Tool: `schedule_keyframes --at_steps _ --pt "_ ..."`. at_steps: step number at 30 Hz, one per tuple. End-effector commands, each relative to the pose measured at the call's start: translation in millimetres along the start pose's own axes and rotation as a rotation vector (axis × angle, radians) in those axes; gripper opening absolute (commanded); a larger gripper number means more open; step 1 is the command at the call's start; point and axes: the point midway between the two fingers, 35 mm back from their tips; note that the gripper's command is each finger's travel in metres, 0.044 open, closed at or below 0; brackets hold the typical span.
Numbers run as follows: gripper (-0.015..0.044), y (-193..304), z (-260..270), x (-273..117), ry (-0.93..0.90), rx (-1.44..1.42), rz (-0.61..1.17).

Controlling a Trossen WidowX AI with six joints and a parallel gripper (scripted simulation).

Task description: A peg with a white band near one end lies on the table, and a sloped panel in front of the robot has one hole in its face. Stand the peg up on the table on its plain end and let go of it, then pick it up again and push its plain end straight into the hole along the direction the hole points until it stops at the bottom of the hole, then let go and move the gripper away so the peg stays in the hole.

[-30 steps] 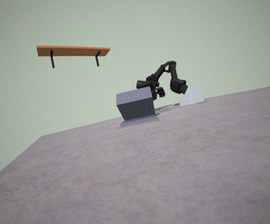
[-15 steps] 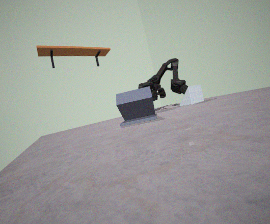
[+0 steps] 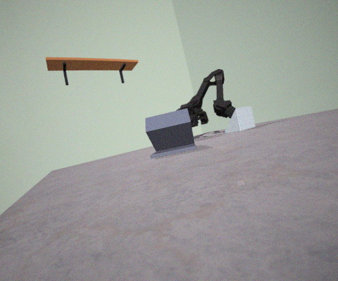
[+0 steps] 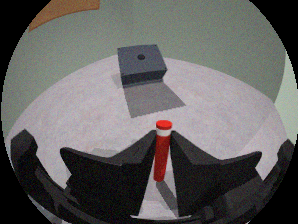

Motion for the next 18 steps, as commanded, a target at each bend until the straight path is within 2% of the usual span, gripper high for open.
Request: schedule_keyframes --at_steps 1,18 --pt "0.0049 2.4 3.0 -2.0 -0.011 0.001 -0.039" --pt "0.0049 9.1 2.8 -11.4 -0.028 0.0 -0.185"
Point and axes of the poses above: the point midway between the two fingers, 35 mm back from their tips, its own x axis out along the fingers, its own z axis across the jaws, y = z × x, and after that the axes turned 6 degrees about x, right-handed
